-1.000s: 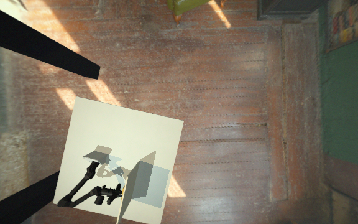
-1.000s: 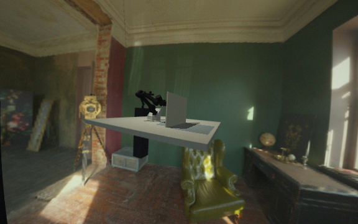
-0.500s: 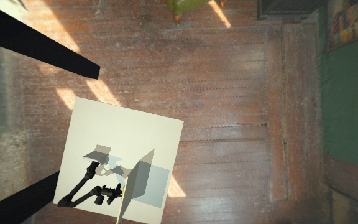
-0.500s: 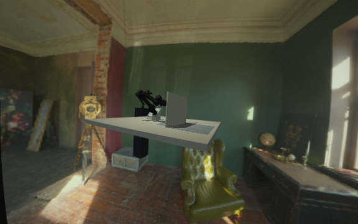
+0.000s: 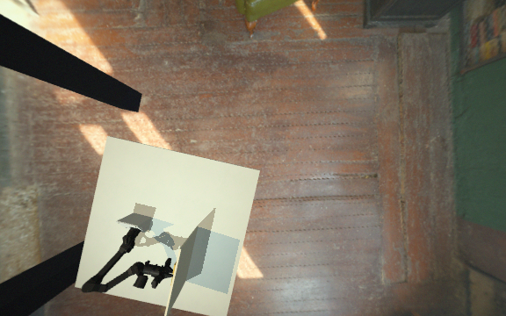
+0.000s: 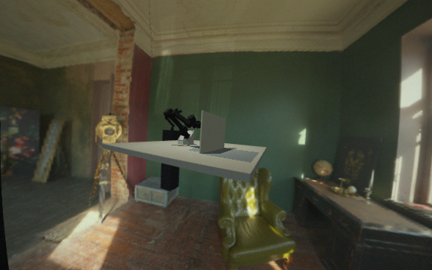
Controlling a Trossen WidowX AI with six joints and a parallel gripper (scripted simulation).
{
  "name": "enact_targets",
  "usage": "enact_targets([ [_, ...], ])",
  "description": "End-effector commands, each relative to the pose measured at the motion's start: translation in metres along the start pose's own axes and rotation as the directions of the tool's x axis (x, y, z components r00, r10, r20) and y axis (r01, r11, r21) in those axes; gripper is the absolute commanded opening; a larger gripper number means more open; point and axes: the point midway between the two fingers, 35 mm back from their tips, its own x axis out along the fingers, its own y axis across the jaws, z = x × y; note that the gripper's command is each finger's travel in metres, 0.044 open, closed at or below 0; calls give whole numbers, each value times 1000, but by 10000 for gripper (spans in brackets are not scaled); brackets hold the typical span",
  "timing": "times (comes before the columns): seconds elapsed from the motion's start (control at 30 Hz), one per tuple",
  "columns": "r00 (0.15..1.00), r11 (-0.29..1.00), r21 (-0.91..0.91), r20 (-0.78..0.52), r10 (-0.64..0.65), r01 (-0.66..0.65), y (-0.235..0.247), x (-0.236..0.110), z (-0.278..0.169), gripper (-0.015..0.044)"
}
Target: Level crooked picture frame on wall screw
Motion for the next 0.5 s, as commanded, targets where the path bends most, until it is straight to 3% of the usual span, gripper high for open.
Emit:
enact_targets([
  [0.0, 1000, 1000, -4, -1, 8, -8, 0, 0, 0, 0],
  [0.47, 1000, 1000, -5, -1, 1, -1, -1, 0, 0, 0],
])
